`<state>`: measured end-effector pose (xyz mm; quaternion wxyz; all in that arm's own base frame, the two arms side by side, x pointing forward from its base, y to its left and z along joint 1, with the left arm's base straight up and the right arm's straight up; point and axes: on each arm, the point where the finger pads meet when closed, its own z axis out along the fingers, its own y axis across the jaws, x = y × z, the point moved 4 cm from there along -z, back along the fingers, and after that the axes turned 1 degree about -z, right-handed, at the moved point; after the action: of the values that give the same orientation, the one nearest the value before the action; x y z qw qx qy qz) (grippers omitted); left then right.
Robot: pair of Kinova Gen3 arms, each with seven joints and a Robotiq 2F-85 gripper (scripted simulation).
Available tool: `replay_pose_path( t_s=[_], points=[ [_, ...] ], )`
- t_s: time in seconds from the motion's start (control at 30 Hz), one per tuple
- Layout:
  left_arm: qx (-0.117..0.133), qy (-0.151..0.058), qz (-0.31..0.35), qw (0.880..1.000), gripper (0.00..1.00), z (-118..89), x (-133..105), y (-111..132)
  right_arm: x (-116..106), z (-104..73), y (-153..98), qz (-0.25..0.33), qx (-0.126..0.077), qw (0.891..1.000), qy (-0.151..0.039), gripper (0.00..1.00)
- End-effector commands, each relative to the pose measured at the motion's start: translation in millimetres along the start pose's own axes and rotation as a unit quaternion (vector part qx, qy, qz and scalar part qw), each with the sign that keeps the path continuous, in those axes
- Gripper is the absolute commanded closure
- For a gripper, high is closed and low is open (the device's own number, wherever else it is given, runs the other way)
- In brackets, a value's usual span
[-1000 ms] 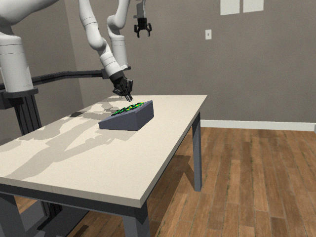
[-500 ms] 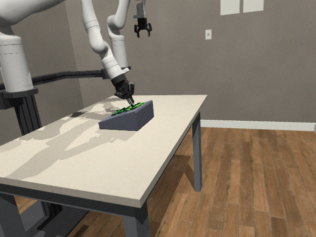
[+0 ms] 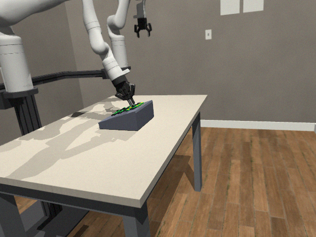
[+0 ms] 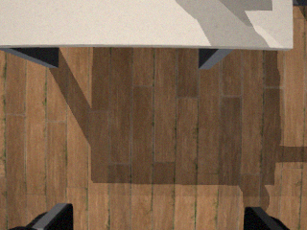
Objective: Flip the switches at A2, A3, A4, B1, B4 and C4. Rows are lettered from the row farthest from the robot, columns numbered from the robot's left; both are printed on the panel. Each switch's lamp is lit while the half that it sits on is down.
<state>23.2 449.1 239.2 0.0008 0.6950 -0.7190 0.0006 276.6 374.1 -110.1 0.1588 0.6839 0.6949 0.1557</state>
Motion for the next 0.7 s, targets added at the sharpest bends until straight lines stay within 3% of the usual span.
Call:
replay_pose_path(
  t_s=[0.0, 0.67],
  points=[
    [0.000, -0.001, 0.000, 1.000, 0.002, -0.8, -0.3, 0.1, 0.5, 0.8, 0.5, 0.000, 0.000, 1.000, 0.001, 0.903],
    [0.000, -0.001, 0.000, 1.000, 0.002, -0.8, -0.3, 0.1, 0.5, 4.2, 0.5, 0.000, 0.000, 1.000, 0.001, 0.903]
  ],
)
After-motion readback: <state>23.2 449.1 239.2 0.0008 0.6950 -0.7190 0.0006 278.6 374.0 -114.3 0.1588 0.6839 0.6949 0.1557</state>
